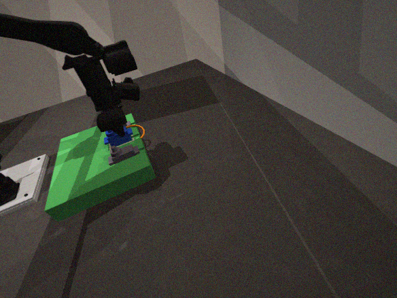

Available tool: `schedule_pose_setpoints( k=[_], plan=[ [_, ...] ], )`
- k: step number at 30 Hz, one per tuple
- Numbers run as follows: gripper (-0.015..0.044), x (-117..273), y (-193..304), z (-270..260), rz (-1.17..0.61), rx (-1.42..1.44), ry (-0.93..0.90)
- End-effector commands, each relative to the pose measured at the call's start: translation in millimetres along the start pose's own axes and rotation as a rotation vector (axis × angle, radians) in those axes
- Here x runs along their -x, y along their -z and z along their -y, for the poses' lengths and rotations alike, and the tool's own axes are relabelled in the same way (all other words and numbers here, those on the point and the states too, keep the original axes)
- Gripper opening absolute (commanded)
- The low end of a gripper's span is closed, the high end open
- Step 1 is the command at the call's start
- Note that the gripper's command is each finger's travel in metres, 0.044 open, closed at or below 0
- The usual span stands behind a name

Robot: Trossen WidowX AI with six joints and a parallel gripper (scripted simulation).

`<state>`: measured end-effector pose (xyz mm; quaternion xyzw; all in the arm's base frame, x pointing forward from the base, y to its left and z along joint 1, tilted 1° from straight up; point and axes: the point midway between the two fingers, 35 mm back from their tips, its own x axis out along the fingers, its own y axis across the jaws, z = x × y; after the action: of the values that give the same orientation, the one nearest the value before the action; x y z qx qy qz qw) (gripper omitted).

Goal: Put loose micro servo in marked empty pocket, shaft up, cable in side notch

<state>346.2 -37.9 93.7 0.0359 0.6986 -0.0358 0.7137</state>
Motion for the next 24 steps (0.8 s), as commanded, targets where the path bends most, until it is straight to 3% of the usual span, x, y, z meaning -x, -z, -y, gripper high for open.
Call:
schedule_pose_setpoints(
  k=[1, 16, 23, 24],
  plan=[
    [0.0000, -3.7, 0.1, -0.4, 0.000, -0.002, -0.001],
    [0.0000, -18.6, 0.2, -0.4, 0.000, -0.002, -0.001],
    [0.0184, -16.5, 0.2, 0.0, 0.000, -0.002, -0.001],
    [0.0187, -16.5, 0.2, 0.0, 0.000, -0.002, -0.001]
  ],
)
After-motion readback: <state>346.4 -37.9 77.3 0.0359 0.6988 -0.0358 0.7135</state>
